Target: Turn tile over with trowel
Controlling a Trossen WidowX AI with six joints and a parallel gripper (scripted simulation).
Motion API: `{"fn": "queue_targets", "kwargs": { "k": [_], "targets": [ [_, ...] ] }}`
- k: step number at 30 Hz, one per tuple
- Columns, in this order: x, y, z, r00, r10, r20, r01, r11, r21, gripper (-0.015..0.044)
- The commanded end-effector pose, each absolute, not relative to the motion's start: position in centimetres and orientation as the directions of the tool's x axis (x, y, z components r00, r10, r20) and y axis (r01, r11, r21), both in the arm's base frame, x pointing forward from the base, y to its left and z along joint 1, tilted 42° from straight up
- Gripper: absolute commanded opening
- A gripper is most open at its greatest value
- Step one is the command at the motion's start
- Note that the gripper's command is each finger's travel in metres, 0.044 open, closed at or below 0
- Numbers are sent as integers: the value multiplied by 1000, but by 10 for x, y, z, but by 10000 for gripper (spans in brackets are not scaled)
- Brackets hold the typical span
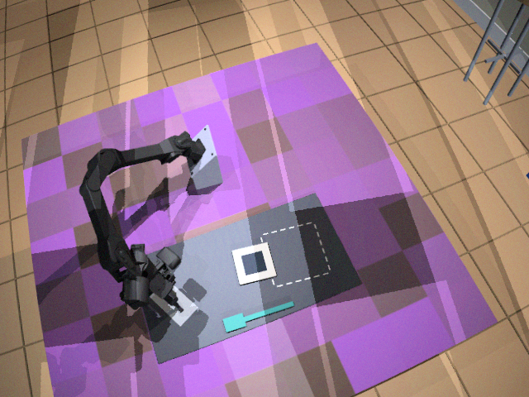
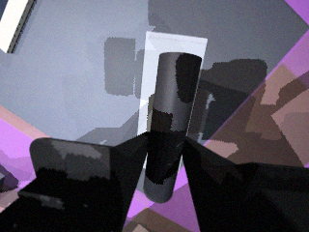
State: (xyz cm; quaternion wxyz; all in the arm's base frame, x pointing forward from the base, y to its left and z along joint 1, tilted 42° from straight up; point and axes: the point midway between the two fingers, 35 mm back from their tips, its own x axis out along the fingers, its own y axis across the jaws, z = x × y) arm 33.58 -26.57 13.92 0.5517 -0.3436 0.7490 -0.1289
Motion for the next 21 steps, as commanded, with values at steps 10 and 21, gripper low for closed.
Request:
{"fn": "queue_targets", "kwargs": {
  "k": [10, 21],
  "targets": [
    [335, -266, 139, -159, -657, -737, -686, 610, -396, 130],
    [335, -266, 139, -159, -657, -737, -876, 438, -201, 130]
  ]
}}
